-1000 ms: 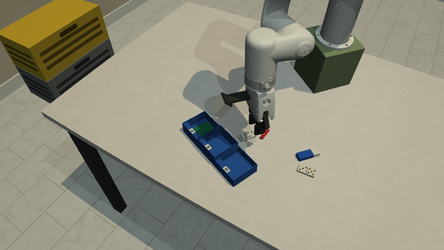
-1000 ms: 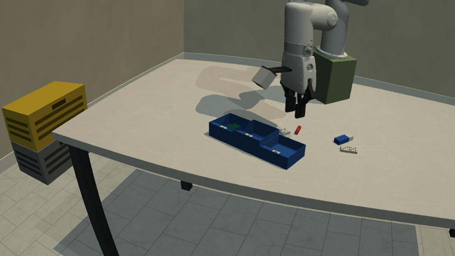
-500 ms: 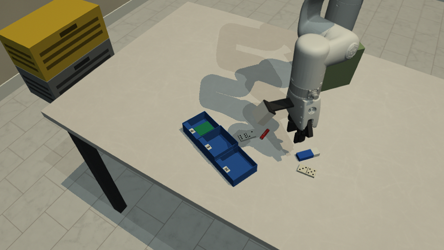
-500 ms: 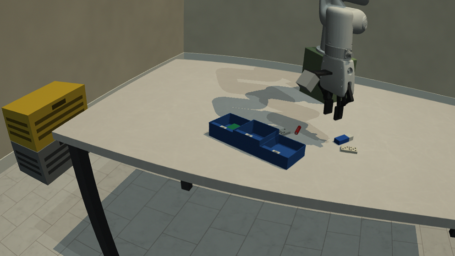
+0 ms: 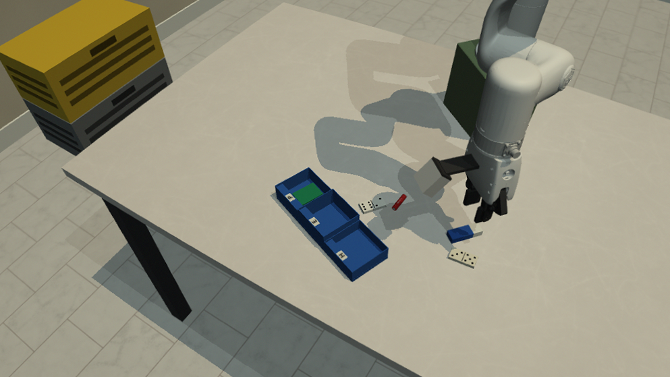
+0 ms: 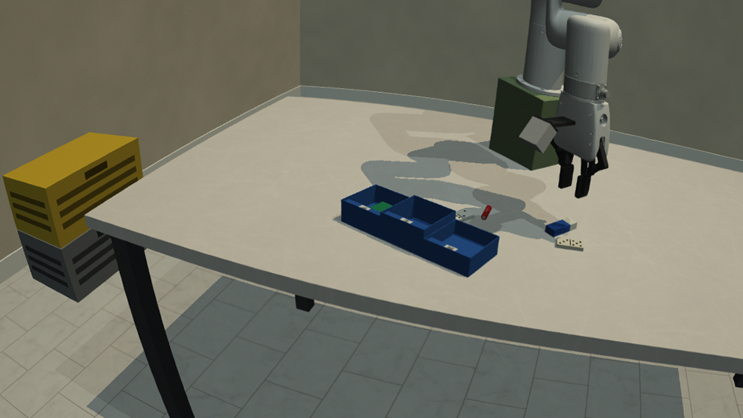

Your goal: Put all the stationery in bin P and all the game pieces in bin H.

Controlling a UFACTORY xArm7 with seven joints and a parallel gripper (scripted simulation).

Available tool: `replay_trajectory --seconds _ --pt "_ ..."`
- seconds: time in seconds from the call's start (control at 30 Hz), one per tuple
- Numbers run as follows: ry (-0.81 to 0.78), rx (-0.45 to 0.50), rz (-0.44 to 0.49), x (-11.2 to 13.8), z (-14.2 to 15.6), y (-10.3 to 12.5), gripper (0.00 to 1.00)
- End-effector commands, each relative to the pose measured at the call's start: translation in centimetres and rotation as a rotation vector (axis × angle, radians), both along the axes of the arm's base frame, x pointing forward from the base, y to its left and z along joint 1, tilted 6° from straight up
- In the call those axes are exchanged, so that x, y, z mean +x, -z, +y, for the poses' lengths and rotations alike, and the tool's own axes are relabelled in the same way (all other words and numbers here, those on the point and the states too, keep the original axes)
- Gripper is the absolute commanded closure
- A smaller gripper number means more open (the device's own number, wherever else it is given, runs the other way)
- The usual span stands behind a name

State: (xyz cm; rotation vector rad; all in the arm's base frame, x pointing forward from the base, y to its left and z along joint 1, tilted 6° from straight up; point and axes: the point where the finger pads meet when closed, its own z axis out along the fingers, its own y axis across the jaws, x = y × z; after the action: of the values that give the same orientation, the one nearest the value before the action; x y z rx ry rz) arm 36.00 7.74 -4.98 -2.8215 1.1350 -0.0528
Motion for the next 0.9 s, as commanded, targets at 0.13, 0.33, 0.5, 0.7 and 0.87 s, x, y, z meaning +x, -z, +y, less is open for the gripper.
replay_trajectory --seconds 0.13,0.33,0.5,0.7,0.87 --pt "0.0 -0.004 0.0 0.2 -0.62 -0.04 0.62" --pt "0.0 -0.004 0.0 0.23 -0.88 -0.02 0.62" --pt "0.0 -0.004 0.0 0.24 -0.92 -0.02 0.62" --pt "0.0 -0.004 0.0 0.24 -0.95 -0.02 0.62" --pt "0.0 -0.004 0.0 0.24 -0.96 -0.02 0.62"
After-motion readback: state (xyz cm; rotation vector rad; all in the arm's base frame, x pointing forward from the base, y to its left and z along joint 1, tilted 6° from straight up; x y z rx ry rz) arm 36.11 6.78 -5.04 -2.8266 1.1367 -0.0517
